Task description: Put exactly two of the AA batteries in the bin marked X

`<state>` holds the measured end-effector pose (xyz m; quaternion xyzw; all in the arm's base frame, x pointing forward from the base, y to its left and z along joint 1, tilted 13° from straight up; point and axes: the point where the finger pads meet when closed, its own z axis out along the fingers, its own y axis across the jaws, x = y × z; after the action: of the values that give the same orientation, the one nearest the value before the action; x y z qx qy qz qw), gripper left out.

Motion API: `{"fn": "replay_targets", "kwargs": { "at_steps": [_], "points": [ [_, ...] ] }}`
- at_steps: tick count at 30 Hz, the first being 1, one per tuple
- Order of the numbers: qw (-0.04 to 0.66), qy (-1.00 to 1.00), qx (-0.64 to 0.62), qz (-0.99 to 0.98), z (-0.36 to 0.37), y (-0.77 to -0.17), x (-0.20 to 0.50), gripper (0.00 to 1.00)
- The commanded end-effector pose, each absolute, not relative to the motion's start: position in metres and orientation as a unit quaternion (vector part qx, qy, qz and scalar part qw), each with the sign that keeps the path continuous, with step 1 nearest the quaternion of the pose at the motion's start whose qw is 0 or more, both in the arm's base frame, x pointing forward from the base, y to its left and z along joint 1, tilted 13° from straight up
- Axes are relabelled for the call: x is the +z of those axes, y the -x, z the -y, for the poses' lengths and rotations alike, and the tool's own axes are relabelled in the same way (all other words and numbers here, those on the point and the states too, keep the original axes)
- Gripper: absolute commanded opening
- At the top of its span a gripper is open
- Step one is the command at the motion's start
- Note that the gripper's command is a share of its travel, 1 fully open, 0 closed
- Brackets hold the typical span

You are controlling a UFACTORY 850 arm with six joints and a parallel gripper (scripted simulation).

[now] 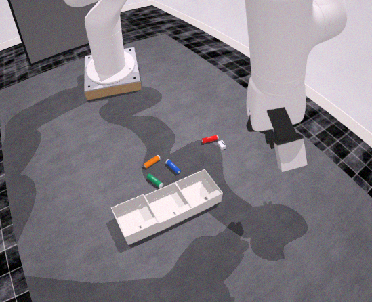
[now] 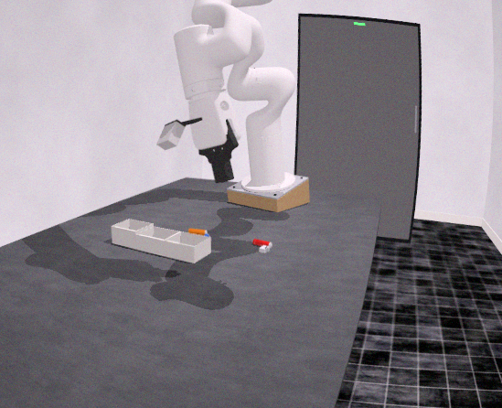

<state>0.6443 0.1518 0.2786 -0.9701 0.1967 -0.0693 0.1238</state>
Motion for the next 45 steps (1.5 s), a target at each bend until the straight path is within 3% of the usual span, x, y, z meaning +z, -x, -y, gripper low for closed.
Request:
{"fn": "replay_targets", "kwargs": {
  "at_steps": [1,45],
  "points": [
    [0.093,0.978,-0.081,-0.166,-0.136,-0.625,0.278,0.07],
    [-0.031,0.994,-0.106,0.023,-0.035,-0.458,0.249,0.07]
  ]
}}
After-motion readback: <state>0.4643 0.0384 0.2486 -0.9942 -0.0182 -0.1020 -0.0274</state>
